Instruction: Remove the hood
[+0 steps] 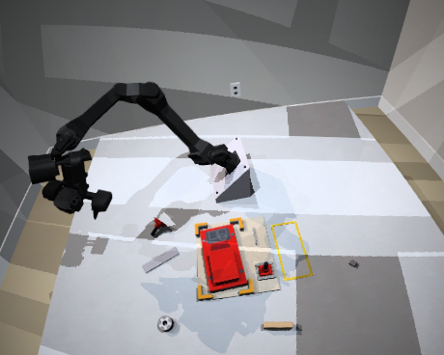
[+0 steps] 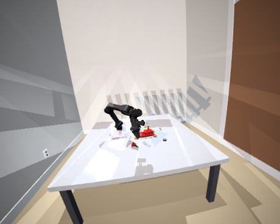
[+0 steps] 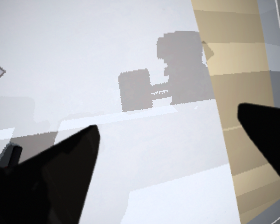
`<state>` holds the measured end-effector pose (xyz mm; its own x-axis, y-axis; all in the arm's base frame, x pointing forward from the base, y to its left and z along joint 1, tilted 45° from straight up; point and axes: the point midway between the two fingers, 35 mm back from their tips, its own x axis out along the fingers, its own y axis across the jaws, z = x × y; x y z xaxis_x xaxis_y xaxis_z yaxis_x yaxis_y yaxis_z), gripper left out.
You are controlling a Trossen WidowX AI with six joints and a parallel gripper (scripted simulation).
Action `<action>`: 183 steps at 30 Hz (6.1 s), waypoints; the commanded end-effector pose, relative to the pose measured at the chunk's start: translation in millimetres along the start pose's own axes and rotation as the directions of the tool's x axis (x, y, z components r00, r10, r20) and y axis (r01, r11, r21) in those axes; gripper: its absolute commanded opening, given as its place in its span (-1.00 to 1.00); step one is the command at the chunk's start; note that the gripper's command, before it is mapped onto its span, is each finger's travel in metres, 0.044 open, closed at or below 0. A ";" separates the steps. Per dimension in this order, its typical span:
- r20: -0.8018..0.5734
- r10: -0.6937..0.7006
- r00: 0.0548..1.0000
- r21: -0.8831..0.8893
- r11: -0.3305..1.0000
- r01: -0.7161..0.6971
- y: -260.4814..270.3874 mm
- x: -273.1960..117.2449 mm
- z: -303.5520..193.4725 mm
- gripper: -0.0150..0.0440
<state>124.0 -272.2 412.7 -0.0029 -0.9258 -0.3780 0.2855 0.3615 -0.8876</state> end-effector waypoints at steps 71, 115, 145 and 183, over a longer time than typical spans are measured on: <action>-0.194 0.358 0.913 -0.180 0.902 -0.392 414.6 -29.5 83.5 1.00; -0.194 0.356 0.914 -0.180 0.903 -0.389 425.3 -3.7 77.8 1.00; -0.194 0.355 0.915 -0.180 0.904 -0.389 430.4 9.0 75.1 1.00; -0.191 0.361 0.913 -0.174 0.903 -0.393 431.2 11.8 75.0 -0.18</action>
<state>318.8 -136.5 43.8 -0.0824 -0.6935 -0.7157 0.0894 0.7102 -0.6984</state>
